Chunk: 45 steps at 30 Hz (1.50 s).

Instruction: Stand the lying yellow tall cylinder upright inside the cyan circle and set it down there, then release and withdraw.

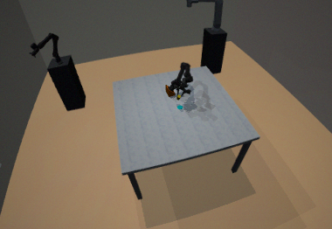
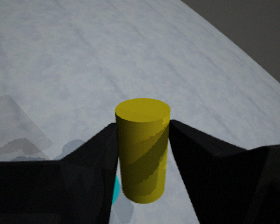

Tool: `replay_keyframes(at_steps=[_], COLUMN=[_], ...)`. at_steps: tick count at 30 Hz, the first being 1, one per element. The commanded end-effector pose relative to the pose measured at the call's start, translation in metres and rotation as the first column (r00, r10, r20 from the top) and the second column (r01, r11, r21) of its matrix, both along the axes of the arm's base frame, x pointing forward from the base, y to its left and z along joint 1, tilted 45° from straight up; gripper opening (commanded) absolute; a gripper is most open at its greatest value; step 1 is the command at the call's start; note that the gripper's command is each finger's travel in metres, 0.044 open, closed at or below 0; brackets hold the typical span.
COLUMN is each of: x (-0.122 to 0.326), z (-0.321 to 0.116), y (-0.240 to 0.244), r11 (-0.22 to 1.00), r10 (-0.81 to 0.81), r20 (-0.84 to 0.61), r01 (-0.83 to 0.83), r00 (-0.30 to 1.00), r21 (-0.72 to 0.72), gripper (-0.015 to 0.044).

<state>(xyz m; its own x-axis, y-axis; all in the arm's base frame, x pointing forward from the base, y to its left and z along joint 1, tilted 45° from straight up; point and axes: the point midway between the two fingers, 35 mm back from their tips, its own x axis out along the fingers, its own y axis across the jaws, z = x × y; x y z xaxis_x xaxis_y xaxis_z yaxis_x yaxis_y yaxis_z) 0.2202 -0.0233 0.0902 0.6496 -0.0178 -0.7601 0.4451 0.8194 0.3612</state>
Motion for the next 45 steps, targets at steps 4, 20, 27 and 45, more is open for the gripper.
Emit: replay_keyframes(at_steps=[4,20,27,45], x=[-0.0007,-0.0002,0.0,0.0007], z=[-0.001,0.0008,0.0016,0.0042], y=[-0.0008,-0.0013,-0.0015,-0.002], r11=[1.0,0.997,0.994,0.986], r10=[-0.029,-0.083,-0.106,-0.166], r20=[0.042,0.149,0.196,0.315], r01=[0.029,0.083,0.105,0.155], r00=[0.999,0.985,0.975,0.934], r21=[-0.003,0.007,0.017,0.058], gripper=[0.0105,0.0105,0.0105,0.0105])
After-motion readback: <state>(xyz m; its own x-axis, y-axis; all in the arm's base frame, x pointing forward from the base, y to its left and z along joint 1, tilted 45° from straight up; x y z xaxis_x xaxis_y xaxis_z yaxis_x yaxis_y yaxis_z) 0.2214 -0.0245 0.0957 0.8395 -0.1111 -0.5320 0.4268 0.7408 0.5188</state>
